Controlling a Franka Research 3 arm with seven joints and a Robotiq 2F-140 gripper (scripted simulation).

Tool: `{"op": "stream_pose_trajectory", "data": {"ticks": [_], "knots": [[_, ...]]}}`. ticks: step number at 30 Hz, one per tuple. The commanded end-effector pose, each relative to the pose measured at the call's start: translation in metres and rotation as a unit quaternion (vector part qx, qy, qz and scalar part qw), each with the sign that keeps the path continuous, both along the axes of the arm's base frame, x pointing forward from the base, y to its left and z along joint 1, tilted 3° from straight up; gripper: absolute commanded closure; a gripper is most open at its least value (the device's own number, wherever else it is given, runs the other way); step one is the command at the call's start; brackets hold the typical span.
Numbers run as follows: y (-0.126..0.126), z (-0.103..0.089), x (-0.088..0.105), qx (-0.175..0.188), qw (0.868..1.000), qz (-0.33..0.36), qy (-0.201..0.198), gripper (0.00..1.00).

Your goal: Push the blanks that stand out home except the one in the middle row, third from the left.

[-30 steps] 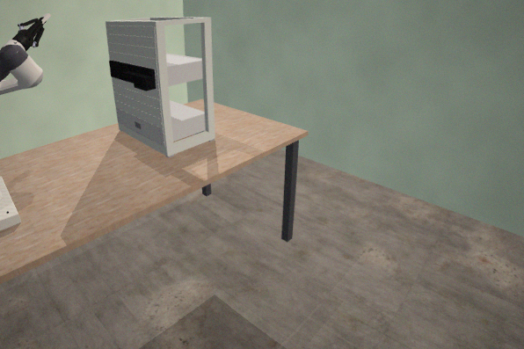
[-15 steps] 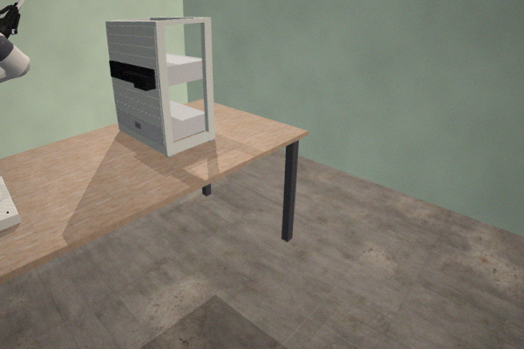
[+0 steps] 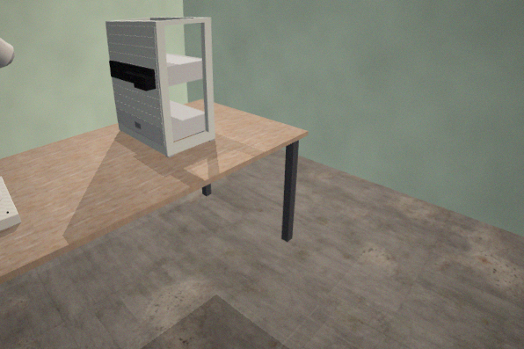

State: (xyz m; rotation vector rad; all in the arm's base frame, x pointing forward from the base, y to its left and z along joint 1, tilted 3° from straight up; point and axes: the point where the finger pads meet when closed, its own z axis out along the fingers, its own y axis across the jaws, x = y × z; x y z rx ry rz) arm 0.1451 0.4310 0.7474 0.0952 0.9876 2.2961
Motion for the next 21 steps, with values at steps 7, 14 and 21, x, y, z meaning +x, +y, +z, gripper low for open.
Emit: {"op": "stream_pose_trajectory", "data": {"ticks": [7, 14, 21], "knots": [[-0.021, 0.035, -0.069, 0.031, 0.998, 0.047, -0.031, 1.0], [-0.054, 0.067, -0.132, 0.068, 0.992, 0.095, -0.056, 1.0], [-0.099, 0.095, -0.19, 0.109, 0.98, 0.144, -0.079, 1.0]]}}
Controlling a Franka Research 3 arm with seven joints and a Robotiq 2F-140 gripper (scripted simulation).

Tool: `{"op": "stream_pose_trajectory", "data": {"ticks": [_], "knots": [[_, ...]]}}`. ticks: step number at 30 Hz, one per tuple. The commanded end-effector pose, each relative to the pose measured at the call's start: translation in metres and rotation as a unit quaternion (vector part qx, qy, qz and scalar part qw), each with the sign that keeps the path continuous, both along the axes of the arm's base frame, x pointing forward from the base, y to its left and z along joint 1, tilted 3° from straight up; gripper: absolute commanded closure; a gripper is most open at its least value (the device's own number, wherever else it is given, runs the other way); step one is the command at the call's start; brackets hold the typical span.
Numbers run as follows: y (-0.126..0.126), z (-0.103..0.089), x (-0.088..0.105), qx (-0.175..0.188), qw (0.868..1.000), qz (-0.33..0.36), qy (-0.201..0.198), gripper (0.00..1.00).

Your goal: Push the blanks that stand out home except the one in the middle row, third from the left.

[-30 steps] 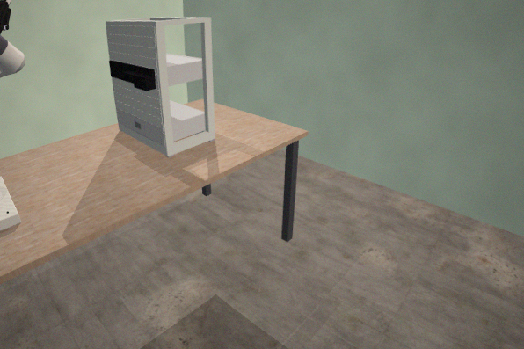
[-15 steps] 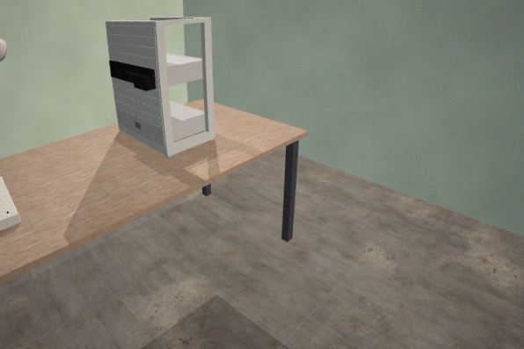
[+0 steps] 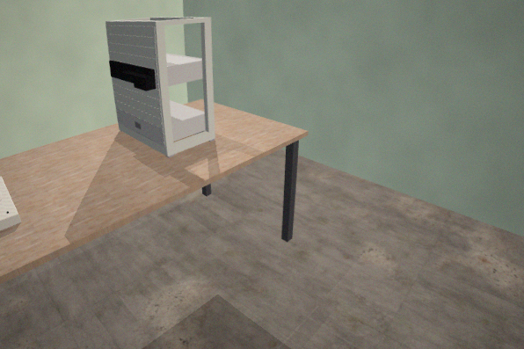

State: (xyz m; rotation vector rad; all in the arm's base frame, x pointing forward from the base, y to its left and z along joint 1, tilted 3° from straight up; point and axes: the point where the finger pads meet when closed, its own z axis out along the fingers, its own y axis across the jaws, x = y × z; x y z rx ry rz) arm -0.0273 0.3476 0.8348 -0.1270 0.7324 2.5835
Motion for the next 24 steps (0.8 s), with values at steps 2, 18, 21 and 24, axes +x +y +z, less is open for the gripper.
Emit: {"op": "stream_pose_trajectory", "data": {"ticks": [2, 18, 21, 24], "knots": [[-0.015, 0.008, -0.018, 0.011, 1.0, 0.019, -0.004, 1.0], [-0.148, 0.053, -0.113, 0.108, 0.985, 0.129, -0.038, 1.0], [-0.169, 0.057, -0.122, 0.122, 0.981, 0.144, -0.04, 1.0], [-0.2, 0.063, -0.133, 0.142, 0.975, 0.166, -0.044, 1.0]]}}
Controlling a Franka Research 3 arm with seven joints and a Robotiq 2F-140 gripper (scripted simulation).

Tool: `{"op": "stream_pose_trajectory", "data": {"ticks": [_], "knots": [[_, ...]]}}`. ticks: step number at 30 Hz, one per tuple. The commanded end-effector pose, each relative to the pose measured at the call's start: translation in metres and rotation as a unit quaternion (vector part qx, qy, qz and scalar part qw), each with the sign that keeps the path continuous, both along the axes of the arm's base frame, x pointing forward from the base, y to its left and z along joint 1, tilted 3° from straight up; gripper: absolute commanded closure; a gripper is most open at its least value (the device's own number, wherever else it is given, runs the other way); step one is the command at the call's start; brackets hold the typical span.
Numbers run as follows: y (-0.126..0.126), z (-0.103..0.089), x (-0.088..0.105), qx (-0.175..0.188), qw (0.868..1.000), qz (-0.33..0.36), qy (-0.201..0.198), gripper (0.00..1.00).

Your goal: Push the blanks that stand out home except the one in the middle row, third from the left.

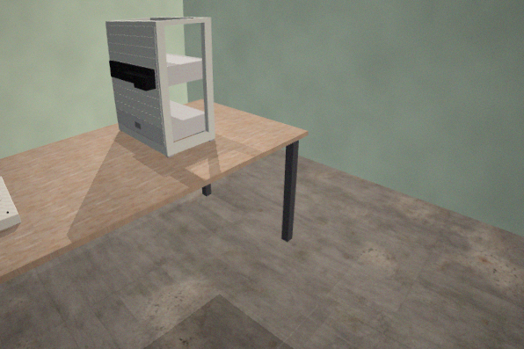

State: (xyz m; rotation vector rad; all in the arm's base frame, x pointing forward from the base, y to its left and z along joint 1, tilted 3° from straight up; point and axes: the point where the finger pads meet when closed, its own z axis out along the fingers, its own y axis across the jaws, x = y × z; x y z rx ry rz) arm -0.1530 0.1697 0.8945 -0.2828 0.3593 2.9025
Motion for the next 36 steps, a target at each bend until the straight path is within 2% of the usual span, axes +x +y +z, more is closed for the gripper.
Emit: {"op": "stream_pose_trajectory", "data": {"ticks": [1, 9, 10, 12, 18, 27, 29, 36], "knots": [[-0.033, 0.005, -0.01, 0.019, 0.999, 0.029, -0.002, 1.0], [-0.123, 0.013, -0.024, 0.075, 0.993, 0.091, -0.004, 1.0], [-0.134, 0.014, -0.024, 0.082, 0.992, 0.098, -0.004, 1.0], [-0.134, 0.014, -0.024, 0.082, 0.992, 0.098, -0.004, 1.0], [-0.202, 0.014, -0.019, 0.124, 0.982, 0.144, -0.001, 1.0], [-0.298, 0.005, 0.009, 0.187, 0.959, 0.211, 0.012, 1.0], [-0.298, 0.005, 0.009, 0.187, 0.959, 0.211, 0.012, 1.0], [-0.366, -0.008, 0.047, 0.233, 0.937, 0.26, 0.028, 1.0]]}}
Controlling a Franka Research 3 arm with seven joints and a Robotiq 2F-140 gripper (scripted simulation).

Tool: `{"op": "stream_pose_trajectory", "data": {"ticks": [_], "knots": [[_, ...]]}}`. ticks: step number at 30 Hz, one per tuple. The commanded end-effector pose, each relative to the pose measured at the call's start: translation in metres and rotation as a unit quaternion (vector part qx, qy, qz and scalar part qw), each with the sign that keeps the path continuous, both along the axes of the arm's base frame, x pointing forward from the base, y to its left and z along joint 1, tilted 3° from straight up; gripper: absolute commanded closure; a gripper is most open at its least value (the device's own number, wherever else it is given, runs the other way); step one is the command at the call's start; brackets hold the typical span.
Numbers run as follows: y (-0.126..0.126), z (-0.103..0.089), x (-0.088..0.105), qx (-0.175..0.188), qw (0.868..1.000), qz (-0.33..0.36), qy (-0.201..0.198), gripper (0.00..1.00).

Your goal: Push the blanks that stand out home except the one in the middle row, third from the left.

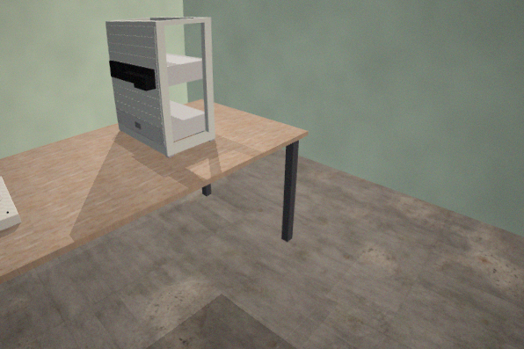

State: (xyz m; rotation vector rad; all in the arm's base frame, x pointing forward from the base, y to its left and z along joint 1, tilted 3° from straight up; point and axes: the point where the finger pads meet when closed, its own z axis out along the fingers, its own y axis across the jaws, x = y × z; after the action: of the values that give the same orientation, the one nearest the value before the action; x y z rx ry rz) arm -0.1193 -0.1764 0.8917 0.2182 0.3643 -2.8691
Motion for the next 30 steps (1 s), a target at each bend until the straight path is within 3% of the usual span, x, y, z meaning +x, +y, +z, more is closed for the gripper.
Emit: {"op": "stream_pose_trajectory", "data": {"ticks": [1, 8, 10, 19, 25, 27, 30], "knots": [[-0.029, -0.007, 0.02, 0.018, 0.999, 0.031, 0.005, 1.0], [-0.085, -0.027, 0.071, 0.061, 0.994, 0.085, 0.027, 1.0], [-0.085, -0.027, 0.071, 0.061, 0.994, 0.085, 0.027, 1.0], [-0.14, -0.059, 0.148, 0.112, 0.98, 0.153, 0.06, 1.0], [-0.165, -0.084, 0.205, 0.143, 0.966, 0.196, 0.086, 1.0], [-0.165, -0.084, 0.205, 0.143, 0.966, 0.196, 0.086, 1.0], [-0.174, -0.097, 0.234, 0.157, 0.958, 0.217, 0.099, 1.0]]}}
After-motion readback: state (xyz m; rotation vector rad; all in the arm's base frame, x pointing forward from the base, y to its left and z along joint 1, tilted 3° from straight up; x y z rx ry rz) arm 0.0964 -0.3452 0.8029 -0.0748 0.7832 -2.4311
